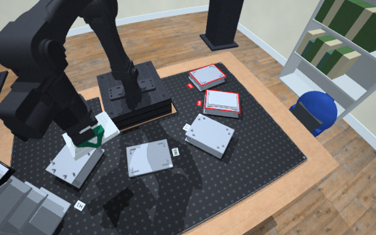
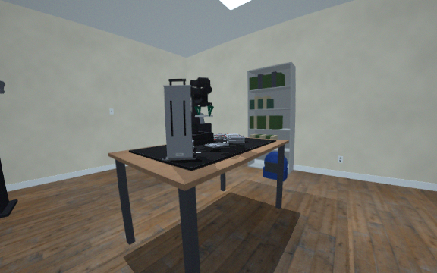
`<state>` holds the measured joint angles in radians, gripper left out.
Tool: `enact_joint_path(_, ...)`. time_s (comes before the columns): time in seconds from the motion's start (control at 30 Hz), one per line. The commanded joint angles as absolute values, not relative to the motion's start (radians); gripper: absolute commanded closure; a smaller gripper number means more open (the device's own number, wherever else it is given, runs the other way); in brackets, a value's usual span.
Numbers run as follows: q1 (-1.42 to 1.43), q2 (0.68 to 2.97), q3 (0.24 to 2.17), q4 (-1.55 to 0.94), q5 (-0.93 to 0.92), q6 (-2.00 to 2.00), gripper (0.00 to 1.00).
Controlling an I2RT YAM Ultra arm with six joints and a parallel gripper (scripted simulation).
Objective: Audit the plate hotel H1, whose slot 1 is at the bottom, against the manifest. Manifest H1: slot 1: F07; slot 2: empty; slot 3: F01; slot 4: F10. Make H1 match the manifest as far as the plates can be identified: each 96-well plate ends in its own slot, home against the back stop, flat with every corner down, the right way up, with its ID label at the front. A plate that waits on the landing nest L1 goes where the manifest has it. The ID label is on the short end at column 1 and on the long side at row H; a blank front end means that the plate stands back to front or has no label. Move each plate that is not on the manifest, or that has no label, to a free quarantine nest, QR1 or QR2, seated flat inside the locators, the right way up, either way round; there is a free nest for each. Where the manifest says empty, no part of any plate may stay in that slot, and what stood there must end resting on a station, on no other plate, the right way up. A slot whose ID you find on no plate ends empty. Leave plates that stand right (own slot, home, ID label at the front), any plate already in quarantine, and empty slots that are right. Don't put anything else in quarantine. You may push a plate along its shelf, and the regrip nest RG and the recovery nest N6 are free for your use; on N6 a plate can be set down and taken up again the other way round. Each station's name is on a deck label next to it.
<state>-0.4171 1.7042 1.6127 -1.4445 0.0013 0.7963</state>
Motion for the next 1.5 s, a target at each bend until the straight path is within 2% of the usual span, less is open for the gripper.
enact_joint_path(0.0, -0.433, 1.699, 1.629, -1.447, 0.002, 0.708, 0.14)
enact_joint_path(0.4, -0.549, 1.724, 1.66, -1.452, -0.003, 0.409, 0.14)
enact_joint_path(0.7, -0.62, 1.749, 1.691, -1.458, -0.006, 0.335, 0.14)
enact_joint_path(1.03, -0.722, 1.768, 1.714, -1.462, -0.011, 0.0, 0.14)
enact_joint_path(1.47, -0.831, 1.805, 1.759, -1.472, -0.015, -0.111, 0.14)
